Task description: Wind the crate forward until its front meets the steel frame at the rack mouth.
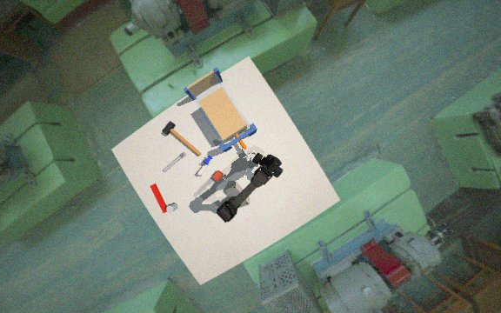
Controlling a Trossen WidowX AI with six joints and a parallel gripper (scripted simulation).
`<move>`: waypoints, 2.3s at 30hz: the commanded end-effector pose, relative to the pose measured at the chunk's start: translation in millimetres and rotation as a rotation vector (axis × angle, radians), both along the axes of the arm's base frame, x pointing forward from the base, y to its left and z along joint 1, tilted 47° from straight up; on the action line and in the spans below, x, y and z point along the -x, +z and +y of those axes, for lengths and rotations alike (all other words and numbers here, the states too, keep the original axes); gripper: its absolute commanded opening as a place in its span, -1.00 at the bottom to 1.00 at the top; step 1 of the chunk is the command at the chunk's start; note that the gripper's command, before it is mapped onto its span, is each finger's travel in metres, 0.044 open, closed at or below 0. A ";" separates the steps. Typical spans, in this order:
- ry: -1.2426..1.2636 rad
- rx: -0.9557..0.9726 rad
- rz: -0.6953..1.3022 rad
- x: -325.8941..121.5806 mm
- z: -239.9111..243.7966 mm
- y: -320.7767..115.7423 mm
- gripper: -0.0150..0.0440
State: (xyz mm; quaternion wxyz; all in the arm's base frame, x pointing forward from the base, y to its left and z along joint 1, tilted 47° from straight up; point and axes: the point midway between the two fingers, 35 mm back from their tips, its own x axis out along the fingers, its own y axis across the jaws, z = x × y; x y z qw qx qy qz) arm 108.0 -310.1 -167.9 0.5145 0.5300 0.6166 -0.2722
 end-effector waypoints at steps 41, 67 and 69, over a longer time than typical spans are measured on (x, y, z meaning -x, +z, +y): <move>0.005 0.007 -0.024 -54.4 -12.3 -19.1 -0.49; 0.005 0.006 -0.026 -83.1 -11.1 -19.9 -0.49; 0.005 0.006 -0.026 -85.3 -10.8 -19.7 -0.49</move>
